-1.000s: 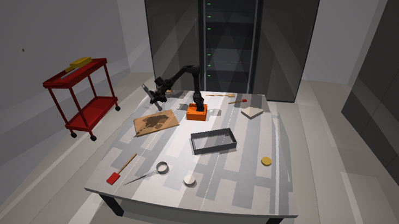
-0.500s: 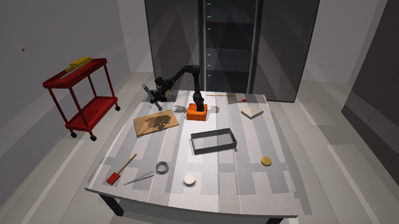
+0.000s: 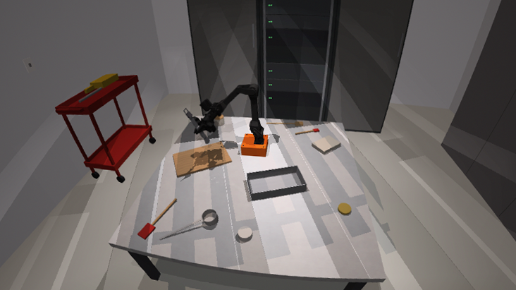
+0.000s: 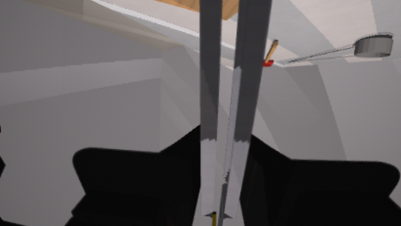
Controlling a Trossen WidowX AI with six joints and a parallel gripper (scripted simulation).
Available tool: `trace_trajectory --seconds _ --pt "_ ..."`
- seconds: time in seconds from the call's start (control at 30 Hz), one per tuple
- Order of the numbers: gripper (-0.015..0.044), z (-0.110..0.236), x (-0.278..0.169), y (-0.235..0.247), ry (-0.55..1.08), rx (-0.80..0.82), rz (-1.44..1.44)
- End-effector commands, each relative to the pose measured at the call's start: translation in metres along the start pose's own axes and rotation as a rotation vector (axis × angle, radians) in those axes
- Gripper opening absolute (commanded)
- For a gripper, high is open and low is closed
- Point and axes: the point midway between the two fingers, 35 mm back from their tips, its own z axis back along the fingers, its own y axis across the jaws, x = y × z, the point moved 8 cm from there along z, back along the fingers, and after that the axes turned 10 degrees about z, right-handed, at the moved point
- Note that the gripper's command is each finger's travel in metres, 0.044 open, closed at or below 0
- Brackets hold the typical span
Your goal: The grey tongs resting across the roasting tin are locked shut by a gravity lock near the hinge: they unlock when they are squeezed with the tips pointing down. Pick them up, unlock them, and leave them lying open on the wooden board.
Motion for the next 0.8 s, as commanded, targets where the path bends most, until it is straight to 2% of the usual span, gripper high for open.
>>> trace_trajectory --seconds 0.0,0.77 --pt "-0.0150 0.000 -0.002 0.000 0.008 -0.002 0.005" --pt "-0.0150 -0.049 -0.005 0.019 -0.373 -0.029 -0.109"
